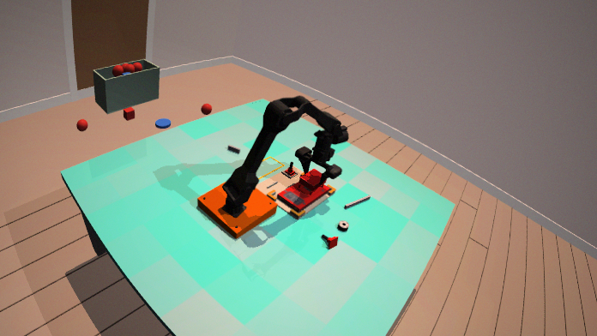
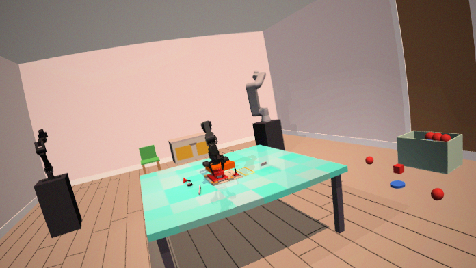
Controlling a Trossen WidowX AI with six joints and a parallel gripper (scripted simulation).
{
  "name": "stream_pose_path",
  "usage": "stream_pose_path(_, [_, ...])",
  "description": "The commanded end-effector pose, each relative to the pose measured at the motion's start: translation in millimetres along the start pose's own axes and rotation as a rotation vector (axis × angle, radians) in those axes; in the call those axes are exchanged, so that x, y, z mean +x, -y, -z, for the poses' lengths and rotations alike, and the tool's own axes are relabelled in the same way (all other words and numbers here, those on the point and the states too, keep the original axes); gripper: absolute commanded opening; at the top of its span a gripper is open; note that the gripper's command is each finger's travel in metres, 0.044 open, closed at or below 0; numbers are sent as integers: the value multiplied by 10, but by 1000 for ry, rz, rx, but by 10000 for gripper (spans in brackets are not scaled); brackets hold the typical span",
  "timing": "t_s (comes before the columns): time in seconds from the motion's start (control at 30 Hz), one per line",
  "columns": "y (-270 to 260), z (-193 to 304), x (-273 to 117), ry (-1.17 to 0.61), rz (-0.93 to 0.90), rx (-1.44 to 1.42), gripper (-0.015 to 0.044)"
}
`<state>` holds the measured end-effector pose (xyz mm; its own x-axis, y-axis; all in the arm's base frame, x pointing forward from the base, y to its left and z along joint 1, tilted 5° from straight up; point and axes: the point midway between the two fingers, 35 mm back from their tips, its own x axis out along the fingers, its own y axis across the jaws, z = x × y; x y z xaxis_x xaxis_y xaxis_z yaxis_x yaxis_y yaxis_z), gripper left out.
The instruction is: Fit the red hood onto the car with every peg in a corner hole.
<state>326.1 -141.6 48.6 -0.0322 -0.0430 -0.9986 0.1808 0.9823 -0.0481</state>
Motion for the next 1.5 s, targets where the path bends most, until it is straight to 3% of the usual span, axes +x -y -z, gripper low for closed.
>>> stream_pose_path(0.0, [3, 4, 11, -2, 2, -6, 0])
stream_pose_path(1.47, [0, 13, 138, -2, 2, -6, 0])
